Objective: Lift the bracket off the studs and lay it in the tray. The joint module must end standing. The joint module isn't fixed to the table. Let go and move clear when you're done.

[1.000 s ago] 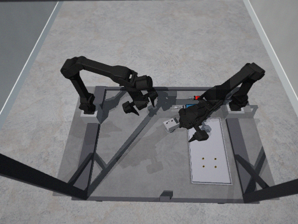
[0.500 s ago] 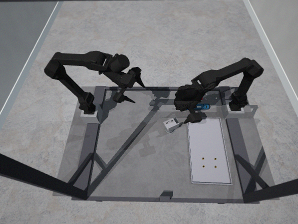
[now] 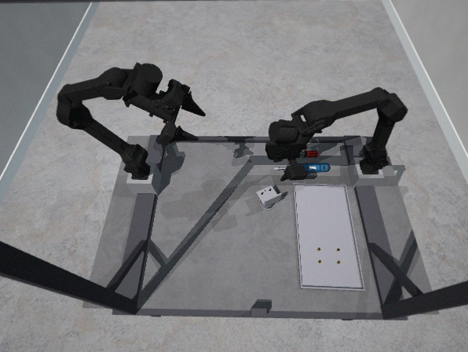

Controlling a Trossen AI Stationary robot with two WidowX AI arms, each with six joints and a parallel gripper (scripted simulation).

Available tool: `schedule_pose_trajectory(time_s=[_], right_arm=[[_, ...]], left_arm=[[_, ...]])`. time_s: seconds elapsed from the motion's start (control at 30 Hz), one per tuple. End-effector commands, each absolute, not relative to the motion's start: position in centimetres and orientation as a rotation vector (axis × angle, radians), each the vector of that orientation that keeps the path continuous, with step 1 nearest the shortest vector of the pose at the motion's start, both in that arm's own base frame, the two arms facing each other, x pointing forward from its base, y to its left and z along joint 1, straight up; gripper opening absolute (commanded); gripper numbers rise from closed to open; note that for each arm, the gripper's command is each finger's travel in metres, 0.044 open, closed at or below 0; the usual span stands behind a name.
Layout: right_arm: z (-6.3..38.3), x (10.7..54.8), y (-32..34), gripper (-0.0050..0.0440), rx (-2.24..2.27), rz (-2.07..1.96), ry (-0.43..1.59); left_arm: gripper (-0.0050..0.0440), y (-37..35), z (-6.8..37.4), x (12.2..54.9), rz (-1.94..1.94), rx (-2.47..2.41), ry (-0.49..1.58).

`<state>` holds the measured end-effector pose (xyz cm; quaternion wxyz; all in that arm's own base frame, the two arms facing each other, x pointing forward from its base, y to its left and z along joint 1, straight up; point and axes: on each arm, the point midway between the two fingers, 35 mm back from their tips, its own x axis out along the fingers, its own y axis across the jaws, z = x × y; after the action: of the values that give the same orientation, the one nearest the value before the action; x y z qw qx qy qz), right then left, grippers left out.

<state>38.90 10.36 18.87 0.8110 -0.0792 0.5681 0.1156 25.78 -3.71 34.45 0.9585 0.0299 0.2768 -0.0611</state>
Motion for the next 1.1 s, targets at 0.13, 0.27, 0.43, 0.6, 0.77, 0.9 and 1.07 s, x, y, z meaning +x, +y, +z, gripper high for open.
schedule_pose_trajectory(time_s=[0.13,0.27,0.43,0.6,0.77,0.9,1.07], right_arm=[[20.0,39.0,10.2,0.044,-0.166,0.244,1.183],[19.6,39.3,10.3,0.0368,-0.178,0.246,1.195],[18.3,39.7,11.1,0.0296,-0.204,0.264,1.236],[14.1,40.4,12.9,0.0176,-0.276,0.31,1.359],[10.5,40.6,14.3,0.013,-0.339,0.35,1.461],[9.2,40.6,14.8,0.013,-0.361,0.363,1.496],[8.7,40.5,15.0,0.013,-0.368,0.368,1.508]], left_arm=[[0.044,-3.6,34.8,25.2,-0.1,0.026,0.549],[0.044,-3.5,34.7,25.3,-0.098,0.026,0.553],[0.044,-3.6,35.1,25.3,-0.102,0.027,0.541],[0.044,-3.6,35.1,25.3,-0.102,0.027,0.541],[0.044,-3.6,35.1,25.3,-0.102,0.027,0.541],[0.044,-3.6,35.1,25.3,-0.102,0.027,0.541],[0.044,-3.6,35.1,25.3,-0.102,0.027,0.541]])
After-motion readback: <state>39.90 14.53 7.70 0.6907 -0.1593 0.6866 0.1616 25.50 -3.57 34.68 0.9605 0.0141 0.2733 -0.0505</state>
